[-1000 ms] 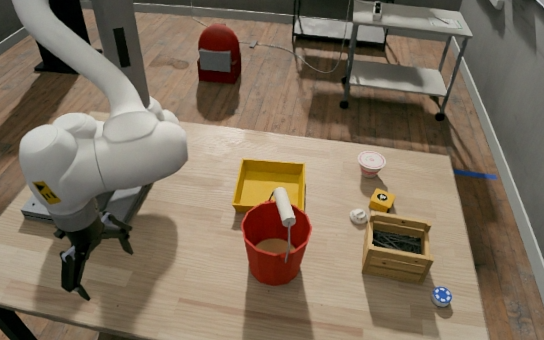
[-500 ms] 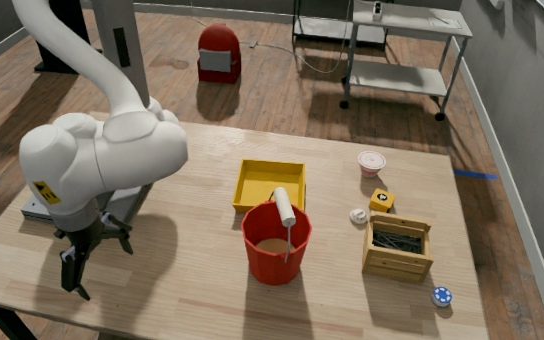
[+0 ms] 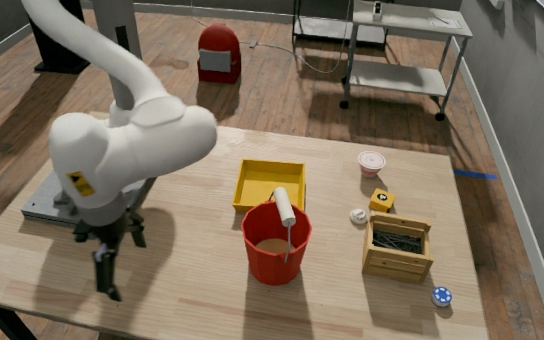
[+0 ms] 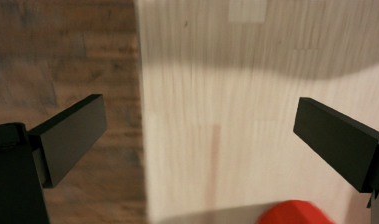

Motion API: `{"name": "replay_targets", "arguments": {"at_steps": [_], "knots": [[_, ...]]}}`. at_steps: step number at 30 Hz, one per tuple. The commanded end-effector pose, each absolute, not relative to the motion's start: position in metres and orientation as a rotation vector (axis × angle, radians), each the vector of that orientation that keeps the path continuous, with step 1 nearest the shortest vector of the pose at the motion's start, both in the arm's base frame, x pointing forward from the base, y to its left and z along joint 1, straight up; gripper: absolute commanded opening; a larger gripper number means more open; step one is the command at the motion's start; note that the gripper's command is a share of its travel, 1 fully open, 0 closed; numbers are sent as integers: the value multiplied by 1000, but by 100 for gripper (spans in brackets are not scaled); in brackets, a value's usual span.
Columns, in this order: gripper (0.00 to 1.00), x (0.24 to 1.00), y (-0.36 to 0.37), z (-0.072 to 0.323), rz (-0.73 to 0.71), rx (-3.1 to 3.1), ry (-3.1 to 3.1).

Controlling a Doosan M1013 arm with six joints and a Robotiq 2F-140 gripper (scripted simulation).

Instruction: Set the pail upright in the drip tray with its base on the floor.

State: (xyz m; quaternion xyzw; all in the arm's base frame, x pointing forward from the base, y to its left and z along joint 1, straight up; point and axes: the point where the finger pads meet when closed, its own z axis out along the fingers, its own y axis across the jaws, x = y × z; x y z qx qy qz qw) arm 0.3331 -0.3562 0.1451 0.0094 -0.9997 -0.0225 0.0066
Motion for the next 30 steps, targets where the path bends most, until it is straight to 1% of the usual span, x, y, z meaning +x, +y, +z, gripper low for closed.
{"name": "replay_targets", "arguments": {"at_steps": [1,4,5,19,21,22,30], "knots": [[100,364,-352,157,-71,291,-3119],[100,372,-350,160,-69,359,-3113],[100,395,-344,168,-65,549,-3087],[100,501,-296,209,-41,1416,-2804],[100,501,-296,209,-41,1416,-2804],[100,523,-281,218,-36,1584,-2713],[100,577,-237,241,-22,2001,-2423]]}}
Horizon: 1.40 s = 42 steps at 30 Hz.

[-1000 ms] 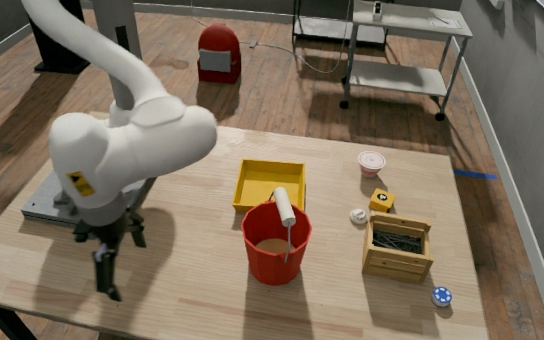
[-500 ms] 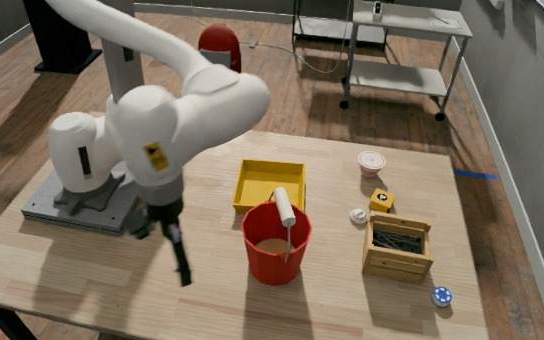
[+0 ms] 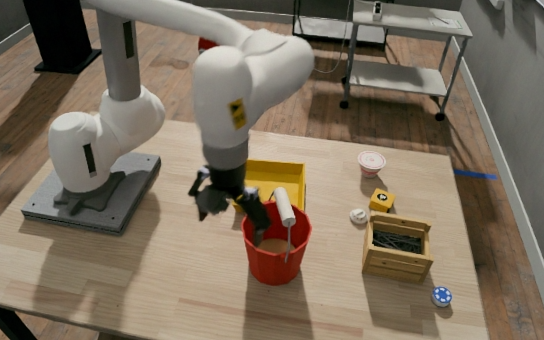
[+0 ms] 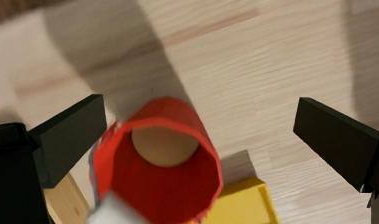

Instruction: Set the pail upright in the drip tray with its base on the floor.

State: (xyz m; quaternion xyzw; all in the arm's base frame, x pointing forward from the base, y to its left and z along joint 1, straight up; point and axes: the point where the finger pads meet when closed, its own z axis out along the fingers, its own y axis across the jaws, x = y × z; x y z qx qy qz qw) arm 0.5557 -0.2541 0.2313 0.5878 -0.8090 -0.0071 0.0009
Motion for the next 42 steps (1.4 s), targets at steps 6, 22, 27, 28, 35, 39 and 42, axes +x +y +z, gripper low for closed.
{"name": "replay_targets", "arguments": {"at_steps": [6,22,27,28,35,39,42], "knots": [[100,617,-195,259,-11,2299,-2143],[100,660,-137,281,3,2606,-1756],[100,660,-137,281,3,2606,-1756],[100,660,-137,281,3,2606,-1756],[100,660,-137,281,3,2606,-1756],[100,660,-137,281,3,2606,-1756],[100,660,-137,281,3,2606,-1756]]}}
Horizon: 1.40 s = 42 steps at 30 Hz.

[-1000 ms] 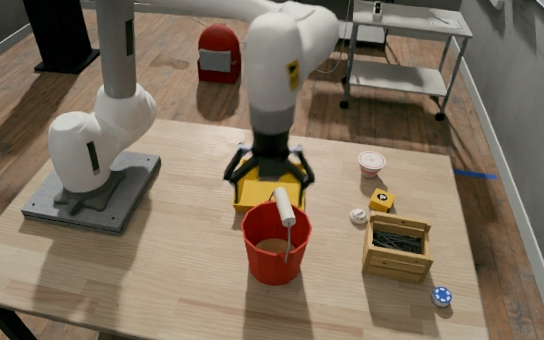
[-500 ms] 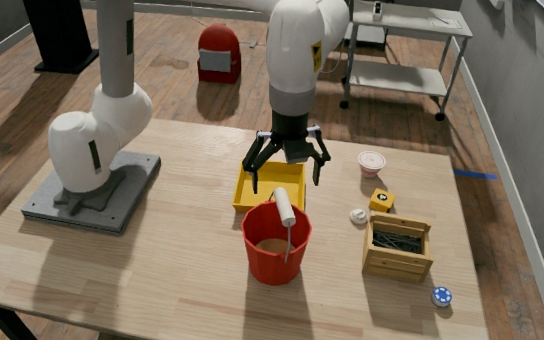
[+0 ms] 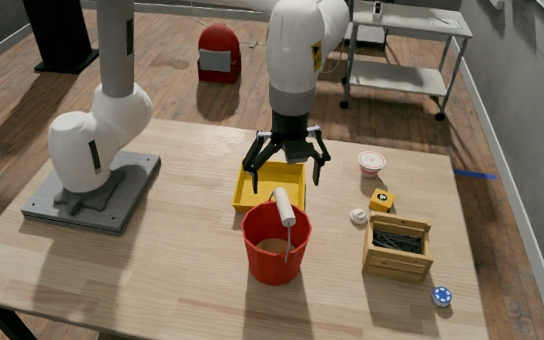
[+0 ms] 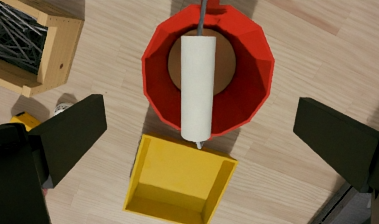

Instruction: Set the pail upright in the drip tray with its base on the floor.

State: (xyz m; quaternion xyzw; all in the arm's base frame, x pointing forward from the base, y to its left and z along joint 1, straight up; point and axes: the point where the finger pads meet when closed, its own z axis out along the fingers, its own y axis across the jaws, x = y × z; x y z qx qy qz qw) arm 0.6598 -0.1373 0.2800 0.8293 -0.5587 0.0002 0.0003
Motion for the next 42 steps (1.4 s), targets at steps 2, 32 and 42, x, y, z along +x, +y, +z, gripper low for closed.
{"name": "replay_targets", "arguments": {"at_steps": [2,32,42], "knots": [[100,660,-137,281,3,2606,-1756],[100,660,-137,268,2,2606,-1755],[100,660,-138,251,2,2606,-1755]]}}
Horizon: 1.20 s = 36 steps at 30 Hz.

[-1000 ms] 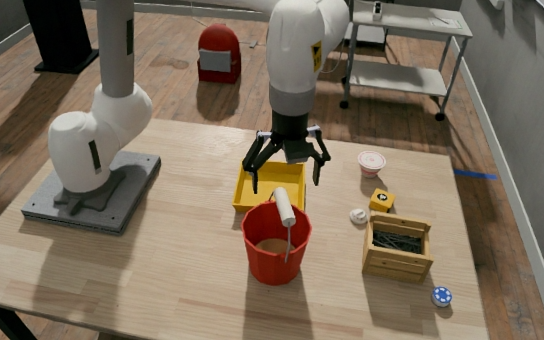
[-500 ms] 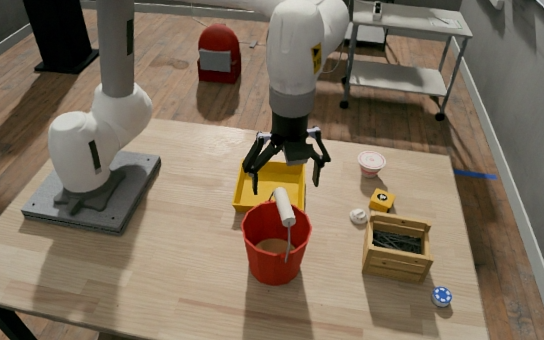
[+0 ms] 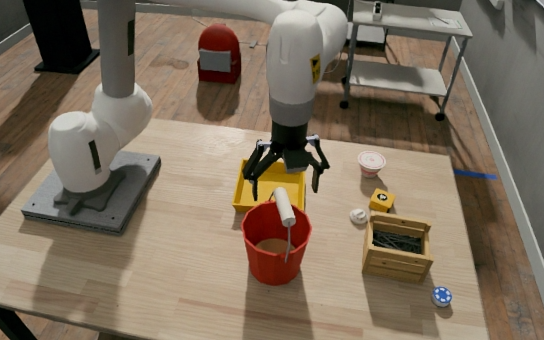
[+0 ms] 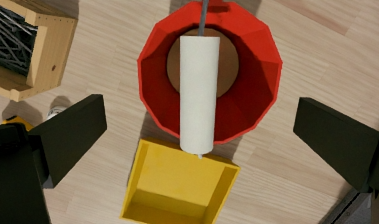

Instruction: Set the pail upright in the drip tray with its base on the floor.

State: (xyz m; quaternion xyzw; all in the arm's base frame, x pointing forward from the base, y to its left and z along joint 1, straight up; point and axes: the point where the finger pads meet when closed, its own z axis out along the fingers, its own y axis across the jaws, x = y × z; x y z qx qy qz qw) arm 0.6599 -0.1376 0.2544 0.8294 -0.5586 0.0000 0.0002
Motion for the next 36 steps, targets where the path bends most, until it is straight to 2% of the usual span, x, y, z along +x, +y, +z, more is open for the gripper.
{"name": "replay_targets", "arguments": {"at_steps": [1,21,36], "knots": [[100,660,-138,248,2,2606,-1755],[100,661,-138,210,2,2606,-1755],[100,661,-138,201,2,2606,-1755]]}}
